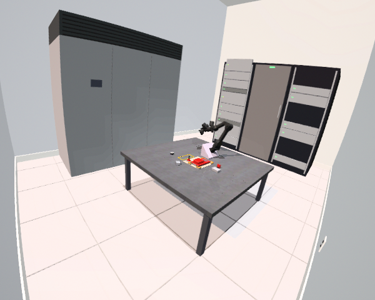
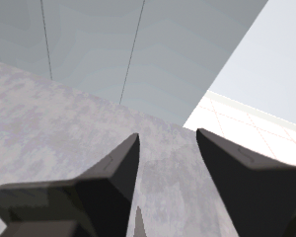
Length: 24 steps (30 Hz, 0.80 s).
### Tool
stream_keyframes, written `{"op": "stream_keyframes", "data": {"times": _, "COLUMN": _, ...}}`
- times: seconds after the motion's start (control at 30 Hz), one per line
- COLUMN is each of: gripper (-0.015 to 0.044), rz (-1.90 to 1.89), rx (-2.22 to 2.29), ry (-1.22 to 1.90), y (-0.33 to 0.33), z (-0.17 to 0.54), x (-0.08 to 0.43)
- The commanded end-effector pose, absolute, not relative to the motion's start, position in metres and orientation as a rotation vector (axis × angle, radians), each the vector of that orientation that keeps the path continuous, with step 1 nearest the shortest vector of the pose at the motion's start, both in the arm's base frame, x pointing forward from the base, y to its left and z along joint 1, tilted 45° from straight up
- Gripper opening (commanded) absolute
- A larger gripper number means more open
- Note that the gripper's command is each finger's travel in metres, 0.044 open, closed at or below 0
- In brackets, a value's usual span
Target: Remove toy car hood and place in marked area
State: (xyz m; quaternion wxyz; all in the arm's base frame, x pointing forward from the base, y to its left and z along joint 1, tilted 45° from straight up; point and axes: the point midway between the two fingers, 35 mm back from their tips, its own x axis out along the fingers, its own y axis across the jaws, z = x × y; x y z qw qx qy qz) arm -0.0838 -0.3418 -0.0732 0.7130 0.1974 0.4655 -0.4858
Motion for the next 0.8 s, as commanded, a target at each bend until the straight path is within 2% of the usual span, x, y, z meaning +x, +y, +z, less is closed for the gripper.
{"op": "stream_keyframes", "data": {"times": 0.0, "gripper": 0.0245, "rz": -1.074, "rx": 0.439, "ry": 1.029, "y": -0.342, "z": -0.073, "x": -0.082}}
{"op": "stream_keyframes", "data": {"times": 0.23, "gripper": 0.0429, "rz": -0.870, "rx": 0.460, "ry": 0.987, "y": -0.354, "z": -0.064, "x": 0.000}}
{"op": "stream_keyframes", "data": {"times": 0.27, "gripper": 0.0440, "rz": -0.832, "rx": 0.462, "ry": 0.987, "y": -0.354, "z": -0.062, "x": 0.013}}
{"op": "stream_keyframes", "data": {"times": 0.53, "gripper": 0.0440, "rz": -0.587, "rx": 0.504, "ry": 1.006, "y": -0.338, "z": -0.045, "x": 0.114}}
{"op": "stream_keyframes", "data": {"times": 0.77, "gripper": 0.0440, "rz": -0.307, "rx": 0.520, "ry": 1.050, "y": -0.294, "z": -0.023, "x": 0.198}}
